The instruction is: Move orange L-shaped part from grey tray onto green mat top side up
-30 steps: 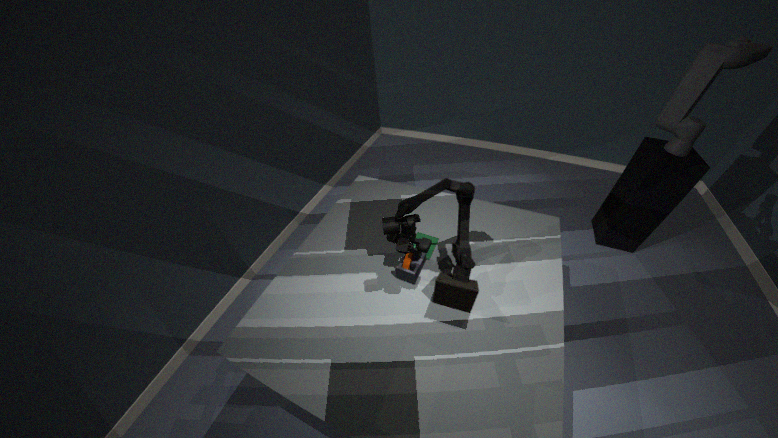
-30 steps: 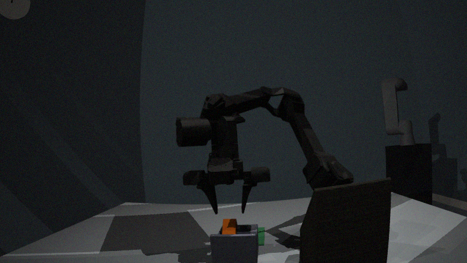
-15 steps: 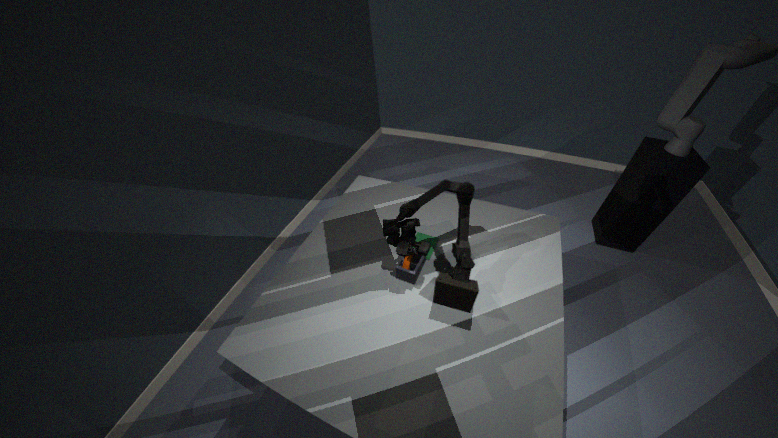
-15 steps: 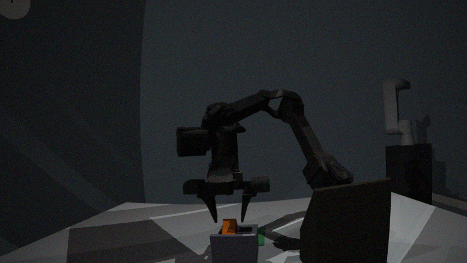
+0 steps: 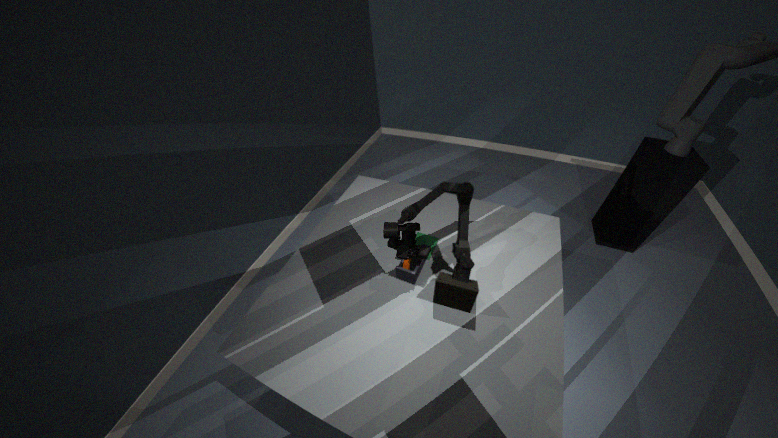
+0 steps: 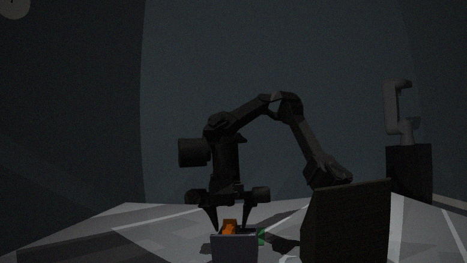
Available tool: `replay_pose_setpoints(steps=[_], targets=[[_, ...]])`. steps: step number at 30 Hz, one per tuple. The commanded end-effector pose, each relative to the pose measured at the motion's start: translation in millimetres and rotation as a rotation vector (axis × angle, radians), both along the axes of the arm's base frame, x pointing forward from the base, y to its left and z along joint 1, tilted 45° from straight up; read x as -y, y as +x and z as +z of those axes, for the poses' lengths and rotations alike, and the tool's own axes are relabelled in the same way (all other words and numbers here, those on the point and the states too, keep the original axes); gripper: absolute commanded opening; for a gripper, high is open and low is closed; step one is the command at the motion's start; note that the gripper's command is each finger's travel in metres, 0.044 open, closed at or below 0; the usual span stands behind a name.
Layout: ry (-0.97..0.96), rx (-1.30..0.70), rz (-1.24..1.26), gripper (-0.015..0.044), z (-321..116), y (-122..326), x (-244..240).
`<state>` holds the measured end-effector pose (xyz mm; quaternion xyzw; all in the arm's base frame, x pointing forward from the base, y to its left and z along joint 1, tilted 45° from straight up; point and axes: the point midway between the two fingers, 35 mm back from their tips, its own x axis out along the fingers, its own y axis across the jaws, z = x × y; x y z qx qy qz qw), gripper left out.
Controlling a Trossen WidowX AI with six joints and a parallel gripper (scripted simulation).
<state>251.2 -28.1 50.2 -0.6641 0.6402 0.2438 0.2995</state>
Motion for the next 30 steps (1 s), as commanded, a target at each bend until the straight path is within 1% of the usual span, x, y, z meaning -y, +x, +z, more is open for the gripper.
replay_pose_setpoints(steps=[1, 5, 15, 18, 30], targets=[[0.000, 0.000, 0.000, 0.0254, 0.0, 0.0, 0.0], [0.000, 0.000, 0.000, 0.0149, 0.0, 0.0, 0.0], [0.000, 0.000, 0.000, 0.0082, 0.0, 0.0, 0.0], [0.000, 0.000, 0.000, 0.0003, 0.0, 0.0, 0.0], [-0.001, -0.002, 0.001, 0.0000, 5.7, -0.7, -5.8]])
